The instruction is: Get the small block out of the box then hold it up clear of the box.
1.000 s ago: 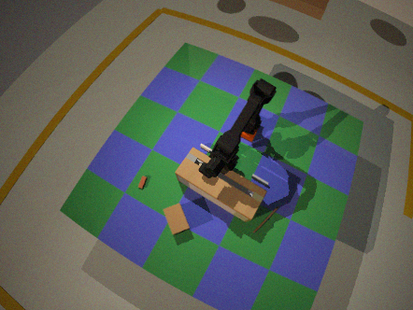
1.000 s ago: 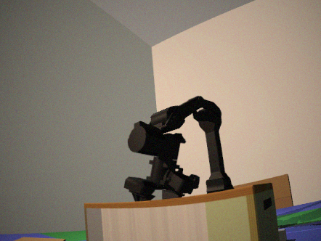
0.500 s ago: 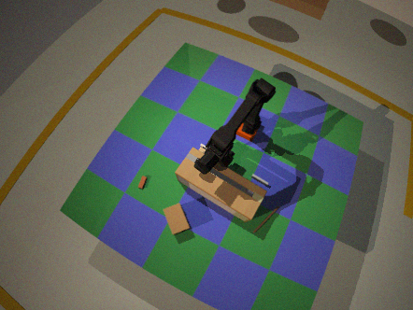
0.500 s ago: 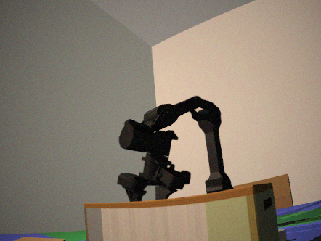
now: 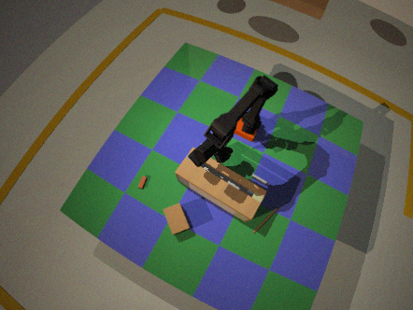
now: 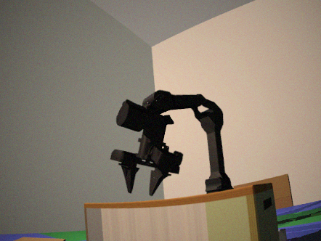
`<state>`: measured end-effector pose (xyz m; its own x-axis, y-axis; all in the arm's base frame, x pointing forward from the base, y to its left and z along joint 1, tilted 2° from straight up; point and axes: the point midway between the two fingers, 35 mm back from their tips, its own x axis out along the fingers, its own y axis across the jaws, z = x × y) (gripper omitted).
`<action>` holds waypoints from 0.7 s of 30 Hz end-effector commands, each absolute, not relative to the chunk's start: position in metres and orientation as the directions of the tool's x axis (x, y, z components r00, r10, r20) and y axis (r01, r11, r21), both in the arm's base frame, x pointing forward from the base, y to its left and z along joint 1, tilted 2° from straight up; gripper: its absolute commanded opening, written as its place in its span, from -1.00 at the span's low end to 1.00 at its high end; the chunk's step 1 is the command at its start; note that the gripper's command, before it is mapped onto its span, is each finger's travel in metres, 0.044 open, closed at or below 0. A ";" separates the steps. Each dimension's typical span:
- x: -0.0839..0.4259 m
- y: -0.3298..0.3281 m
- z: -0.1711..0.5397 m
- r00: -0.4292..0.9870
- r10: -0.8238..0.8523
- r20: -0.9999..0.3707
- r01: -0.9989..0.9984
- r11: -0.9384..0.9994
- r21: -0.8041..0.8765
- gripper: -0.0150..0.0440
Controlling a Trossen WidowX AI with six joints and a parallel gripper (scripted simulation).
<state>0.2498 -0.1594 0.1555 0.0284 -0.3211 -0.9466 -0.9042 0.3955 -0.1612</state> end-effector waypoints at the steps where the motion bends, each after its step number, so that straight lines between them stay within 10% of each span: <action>1: 0.245 -0.165 0.160 0.071 -0.307 -0.949 -0.745 0.617 -0.255 0.47; 11: 0.233 -0.173 0.157 0.141 -0.227 -0.964 0.200 0.960 -0.197 0.47; 21: 0.222 -0.180 0.157 0.227 -0.164 -0.960 0.910 0.386 0.149 0.47</action>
